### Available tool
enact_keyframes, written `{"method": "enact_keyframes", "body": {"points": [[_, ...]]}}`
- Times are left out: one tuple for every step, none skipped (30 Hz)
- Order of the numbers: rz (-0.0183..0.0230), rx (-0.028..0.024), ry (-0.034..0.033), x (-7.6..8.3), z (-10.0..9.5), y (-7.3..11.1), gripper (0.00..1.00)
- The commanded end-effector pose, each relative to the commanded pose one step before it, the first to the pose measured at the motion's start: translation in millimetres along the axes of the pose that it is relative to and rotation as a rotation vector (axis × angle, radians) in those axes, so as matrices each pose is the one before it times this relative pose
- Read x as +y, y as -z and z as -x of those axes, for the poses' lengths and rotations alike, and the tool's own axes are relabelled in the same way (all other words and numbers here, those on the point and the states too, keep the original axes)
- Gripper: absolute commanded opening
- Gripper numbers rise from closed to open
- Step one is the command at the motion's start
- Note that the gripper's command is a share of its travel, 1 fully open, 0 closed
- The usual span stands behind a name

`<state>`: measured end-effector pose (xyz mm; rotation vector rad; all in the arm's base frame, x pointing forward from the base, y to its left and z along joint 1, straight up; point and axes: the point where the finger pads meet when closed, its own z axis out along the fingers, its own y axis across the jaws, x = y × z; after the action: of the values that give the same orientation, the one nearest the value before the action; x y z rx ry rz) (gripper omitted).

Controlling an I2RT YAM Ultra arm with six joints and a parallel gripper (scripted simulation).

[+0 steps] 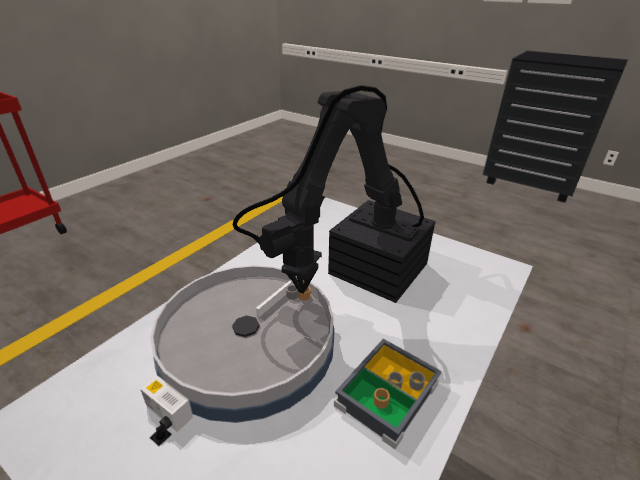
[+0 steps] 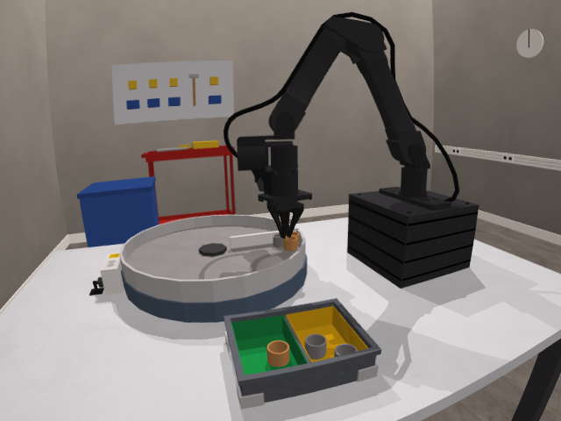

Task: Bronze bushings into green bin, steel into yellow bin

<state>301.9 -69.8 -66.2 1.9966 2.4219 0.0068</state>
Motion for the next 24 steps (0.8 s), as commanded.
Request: {"method": "enact_keyframes", "body": {"points": [[0.03029,-0.00922,0.00437,7.02,0.44,8.76,0.12],[0.00000,0.00000,0.00000,0.00,0.00,0.00,0.12],[0.00000,0.00000,0.00000,0.00,0.00,0.00,0.12],[0.00000,0.00000,0.00000,0.00,0.00,0.00,0.12],[0.00000,0.00000,0.00000,0.00,0.00,0.00,0.12],[0.00000,0.00000,0.00000,0.00,0.00,0.00,0.12],[0.00000,0.00000,0.00000,0.00,0.00,0.00,0.12],[0.00000,0.00000,0.00000,0.00,0.00,0.00,0.12],[0.00000,0.00000,0.00000,0.00,0.00,0.00,0.12],[0.00000,0.00000,0.00000,0.00,0.00,0.00,0.12],[0.00000,0.00000,0.00000,0.00,0.00,0.00,0.12],[0.00045,-0.00020,0.00000,0.05,0.04,-0.22,0.12],[0.00000,0.00000,0.00000,0.00,0.00,0.00,0.12],[0.00000,0.00000,0.00000,0.00,0.00,0.00,0.12],[-0.00278,0.00124,-0.00007,-0.72,-0.23,-2.97,0.12],[-0.01452,0.00653,-0.00021,-3.75,-1.48,-6.45,0.12],[-0.01908,0.00860,-0.00029,-5.58,-2.22,-6.37,0.12],[-0.00484,0.00220,-0.00022,-2.17,-0.66,-2.58,0.12],[0.00000,0.00002,-0.00020,-0.09,0.29,-1.77,0.12],[0.00000,0.00001,-0.00018,-0.09,0.27,-1.64,0.12],[0.00751,-0.00340,-0.00009,3.18,1.68,0.10,0.12],[0.00587,-0.00267,-0.00006,2.49,1.29,0.23,0.12],[-0.00060,0.00027,-0.00005,-0.29,-0.05,-0.51,0.12],[-0.00047,0.00021,-0.00001,-0.21,-0.08,-0.15,0.12]]}}
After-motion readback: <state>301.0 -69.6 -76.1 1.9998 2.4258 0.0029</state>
